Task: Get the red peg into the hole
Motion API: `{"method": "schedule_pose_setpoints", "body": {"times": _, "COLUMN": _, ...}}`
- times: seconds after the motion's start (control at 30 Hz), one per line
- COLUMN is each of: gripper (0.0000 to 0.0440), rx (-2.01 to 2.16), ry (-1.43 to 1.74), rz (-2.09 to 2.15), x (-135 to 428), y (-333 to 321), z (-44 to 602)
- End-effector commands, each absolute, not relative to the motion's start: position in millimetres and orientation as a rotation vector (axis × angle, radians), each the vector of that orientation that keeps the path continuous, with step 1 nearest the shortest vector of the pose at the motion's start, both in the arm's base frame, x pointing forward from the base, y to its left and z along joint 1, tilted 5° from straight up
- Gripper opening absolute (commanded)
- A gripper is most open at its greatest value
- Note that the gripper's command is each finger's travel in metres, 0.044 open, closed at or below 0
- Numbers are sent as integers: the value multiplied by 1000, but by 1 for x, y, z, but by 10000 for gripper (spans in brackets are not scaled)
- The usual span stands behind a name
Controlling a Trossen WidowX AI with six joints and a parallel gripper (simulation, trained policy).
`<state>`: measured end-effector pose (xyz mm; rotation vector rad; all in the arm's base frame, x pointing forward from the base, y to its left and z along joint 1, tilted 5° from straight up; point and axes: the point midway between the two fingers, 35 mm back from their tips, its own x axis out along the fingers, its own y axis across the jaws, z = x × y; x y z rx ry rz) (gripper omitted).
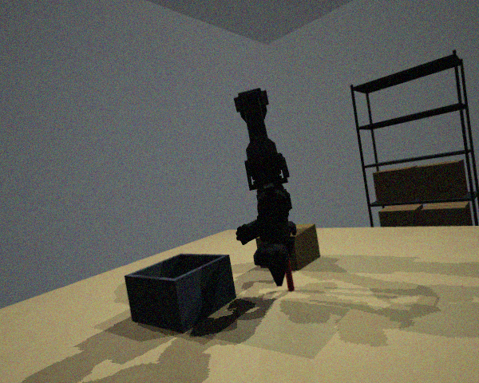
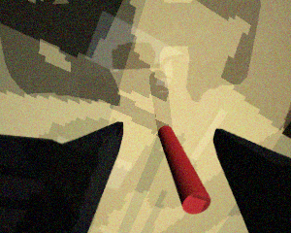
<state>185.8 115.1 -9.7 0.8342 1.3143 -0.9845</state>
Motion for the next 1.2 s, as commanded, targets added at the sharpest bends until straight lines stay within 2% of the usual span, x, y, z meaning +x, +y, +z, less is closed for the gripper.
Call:
{"method": "schedule_pose_setpoints", "body": {"times": 0.0, "gripper": 243, "rx": 837, "ry": 1338, "rz": -986, "x": 182, "y": 116, "z": -14}}
{"method": "schedule_pose_setpoints", "body": {"times": 0.3, "gripper": 7, "rx": 831, "ry": 1419, "rz": -954, "x": 181, "y": 119, "z": -12}}
{"method": "schedule_pose_setpoints", "body": {"times": 1.17, "gripper": 0, "rx": 661, "ry": 1250, "rz": -781, "x": 217, "y": 85, "z": 64}}
